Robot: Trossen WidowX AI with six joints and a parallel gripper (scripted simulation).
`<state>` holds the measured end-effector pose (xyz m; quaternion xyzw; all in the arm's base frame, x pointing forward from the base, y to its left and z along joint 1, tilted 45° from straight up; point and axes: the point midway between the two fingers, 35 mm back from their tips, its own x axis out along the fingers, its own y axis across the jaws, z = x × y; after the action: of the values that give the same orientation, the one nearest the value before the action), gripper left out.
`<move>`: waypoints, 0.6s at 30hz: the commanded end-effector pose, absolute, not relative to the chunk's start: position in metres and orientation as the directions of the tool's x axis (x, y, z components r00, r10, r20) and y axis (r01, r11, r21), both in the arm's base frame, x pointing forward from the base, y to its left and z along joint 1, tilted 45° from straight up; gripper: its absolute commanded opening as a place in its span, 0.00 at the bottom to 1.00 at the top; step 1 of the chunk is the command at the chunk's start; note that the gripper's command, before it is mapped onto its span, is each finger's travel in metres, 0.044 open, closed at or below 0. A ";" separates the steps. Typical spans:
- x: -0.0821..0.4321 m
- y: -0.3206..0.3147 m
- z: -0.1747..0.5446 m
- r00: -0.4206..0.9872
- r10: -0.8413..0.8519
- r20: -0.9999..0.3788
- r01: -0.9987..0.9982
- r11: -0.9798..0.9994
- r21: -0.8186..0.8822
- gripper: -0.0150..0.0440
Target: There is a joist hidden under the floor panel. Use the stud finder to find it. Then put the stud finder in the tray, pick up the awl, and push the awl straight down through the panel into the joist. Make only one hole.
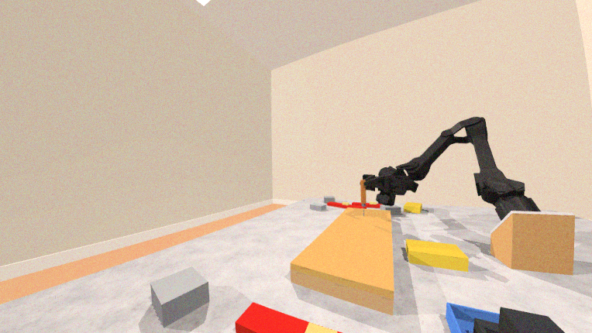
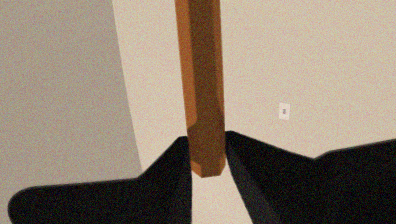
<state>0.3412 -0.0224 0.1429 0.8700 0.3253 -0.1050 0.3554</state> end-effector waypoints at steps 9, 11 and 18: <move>0.341 -0.034 0.130 0.764 0.498 -0.411 0.643 -0.530 0.553 0.25; 0.341 -0.037 0.127 0.764 0.498 -0.411 0.643 -0.530 0.553 0.25; 0.340 -0.044 0.120 0.764 0.497 -0.410 0.642 -0.531 0.553 0.25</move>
<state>0.3411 -0.0411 0.1240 0.8691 0.3273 -0.1010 0.3567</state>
